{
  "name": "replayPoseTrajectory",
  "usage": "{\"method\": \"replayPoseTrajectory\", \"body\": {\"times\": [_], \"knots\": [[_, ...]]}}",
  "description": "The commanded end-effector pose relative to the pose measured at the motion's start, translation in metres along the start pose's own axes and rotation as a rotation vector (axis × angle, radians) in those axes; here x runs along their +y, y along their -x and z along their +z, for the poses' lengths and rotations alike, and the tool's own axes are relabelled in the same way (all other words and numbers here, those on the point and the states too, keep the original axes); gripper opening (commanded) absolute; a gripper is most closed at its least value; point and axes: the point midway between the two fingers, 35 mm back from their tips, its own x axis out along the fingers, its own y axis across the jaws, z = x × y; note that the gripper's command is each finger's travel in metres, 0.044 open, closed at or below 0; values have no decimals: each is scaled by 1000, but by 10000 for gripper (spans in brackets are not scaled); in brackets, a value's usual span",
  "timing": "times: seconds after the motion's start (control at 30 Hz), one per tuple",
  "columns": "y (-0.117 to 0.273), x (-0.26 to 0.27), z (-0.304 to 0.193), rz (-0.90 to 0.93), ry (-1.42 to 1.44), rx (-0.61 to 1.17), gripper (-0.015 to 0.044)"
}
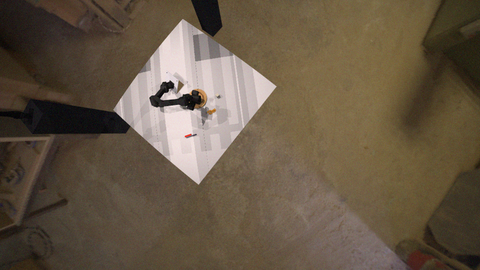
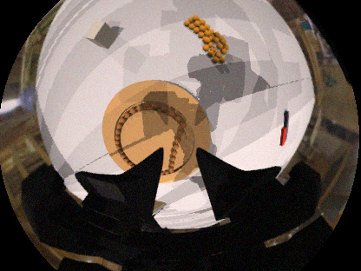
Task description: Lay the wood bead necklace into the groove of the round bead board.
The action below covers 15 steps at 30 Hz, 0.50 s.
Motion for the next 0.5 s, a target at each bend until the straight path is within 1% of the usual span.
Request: {"method": "replayPoseTrajectory", "body": {"times": [0.0,0.2,0.37,0.4,0.47], "knots": [[6,-5,20,-3,140,0,120],[6,-6,24,-3,168,0,120],[-11,-6,24,-4,167,0,120],[-1,-4,25,1,162,-9,120],[-2,-4,25,1,162,-9,120]]}}
